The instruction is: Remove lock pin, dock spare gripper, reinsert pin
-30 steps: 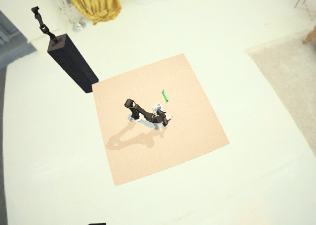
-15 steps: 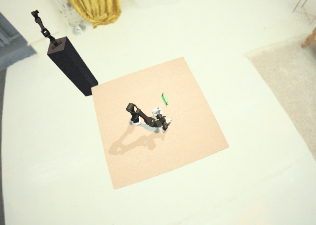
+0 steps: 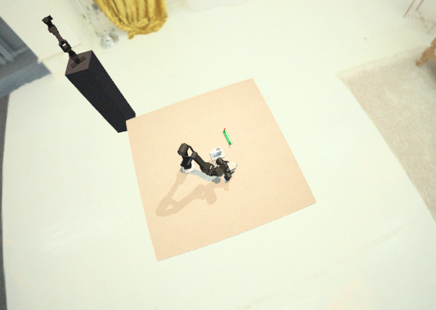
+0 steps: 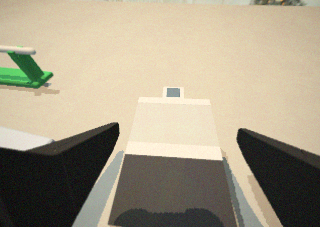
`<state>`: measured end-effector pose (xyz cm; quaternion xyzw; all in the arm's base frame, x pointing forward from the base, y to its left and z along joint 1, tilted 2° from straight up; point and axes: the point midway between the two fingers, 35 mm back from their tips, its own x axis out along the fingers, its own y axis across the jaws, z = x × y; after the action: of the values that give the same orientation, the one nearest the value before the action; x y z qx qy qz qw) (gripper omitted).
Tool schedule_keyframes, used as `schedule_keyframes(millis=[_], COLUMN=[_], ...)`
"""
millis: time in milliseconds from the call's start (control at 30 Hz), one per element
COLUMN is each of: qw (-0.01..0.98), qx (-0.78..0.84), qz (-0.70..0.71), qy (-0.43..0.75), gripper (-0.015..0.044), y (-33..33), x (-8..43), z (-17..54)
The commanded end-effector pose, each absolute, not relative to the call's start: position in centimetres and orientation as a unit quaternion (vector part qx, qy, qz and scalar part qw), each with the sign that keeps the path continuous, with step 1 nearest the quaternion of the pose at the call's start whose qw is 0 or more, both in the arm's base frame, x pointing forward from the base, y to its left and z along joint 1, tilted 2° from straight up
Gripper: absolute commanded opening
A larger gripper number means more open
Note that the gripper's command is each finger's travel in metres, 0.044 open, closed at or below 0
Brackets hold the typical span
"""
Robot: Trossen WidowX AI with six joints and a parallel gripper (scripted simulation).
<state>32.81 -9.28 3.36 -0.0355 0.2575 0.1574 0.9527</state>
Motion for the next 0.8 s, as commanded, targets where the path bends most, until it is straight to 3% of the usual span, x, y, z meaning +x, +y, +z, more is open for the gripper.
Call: schedule_keyframes(millis=[0,300,500,767], qw=[0.952,0.952,0.952,0.952], qx=[-0.033,-0.033,-0.033,-0.033], qz=[0.157,0.157,0.157,0.157], qy=[0.259,0.259,0.259,0.259], gripper=[0.0440,0.0440,0.0282,0.0229], y=[-9.2,-9.0,-9.0,-9.0], x=[32.7,32.5,32.5,32.5], z=[2.8,1.6,1.6,1.6])
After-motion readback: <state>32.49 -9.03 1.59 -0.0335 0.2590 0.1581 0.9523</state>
